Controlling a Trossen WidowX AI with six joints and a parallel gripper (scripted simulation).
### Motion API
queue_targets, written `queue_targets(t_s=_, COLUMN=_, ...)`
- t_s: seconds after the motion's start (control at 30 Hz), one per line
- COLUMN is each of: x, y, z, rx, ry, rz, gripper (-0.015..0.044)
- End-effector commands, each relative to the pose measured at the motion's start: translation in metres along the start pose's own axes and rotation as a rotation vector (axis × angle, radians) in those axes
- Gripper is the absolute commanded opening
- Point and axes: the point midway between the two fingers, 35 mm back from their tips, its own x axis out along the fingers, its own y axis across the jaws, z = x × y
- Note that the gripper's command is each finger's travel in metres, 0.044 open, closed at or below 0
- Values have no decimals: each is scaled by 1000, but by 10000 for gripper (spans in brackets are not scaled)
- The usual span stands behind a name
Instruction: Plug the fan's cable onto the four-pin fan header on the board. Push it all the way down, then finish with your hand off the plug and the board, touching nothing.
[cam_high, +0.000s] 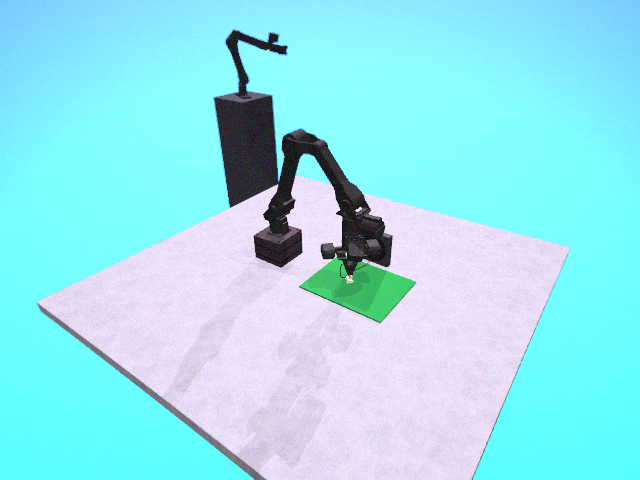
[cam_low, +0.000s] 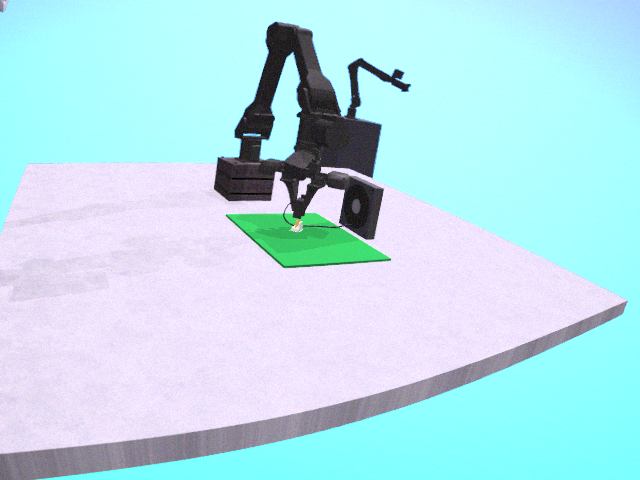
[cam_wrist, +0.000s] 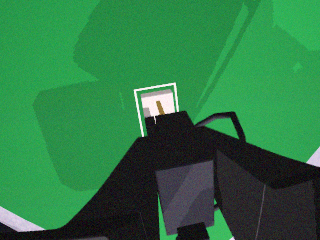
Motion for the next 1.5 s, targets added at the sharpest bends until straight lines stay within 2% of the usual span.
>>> queue_targets(t_s=0.0, x=2, y=0, z=0, rx=-3, ry=1, rz=3, gripper=0)
queue_targets(t_s=1.47, x=11, y=0, z=0, rx=-3, ry=1, rz=3, gripper=0)
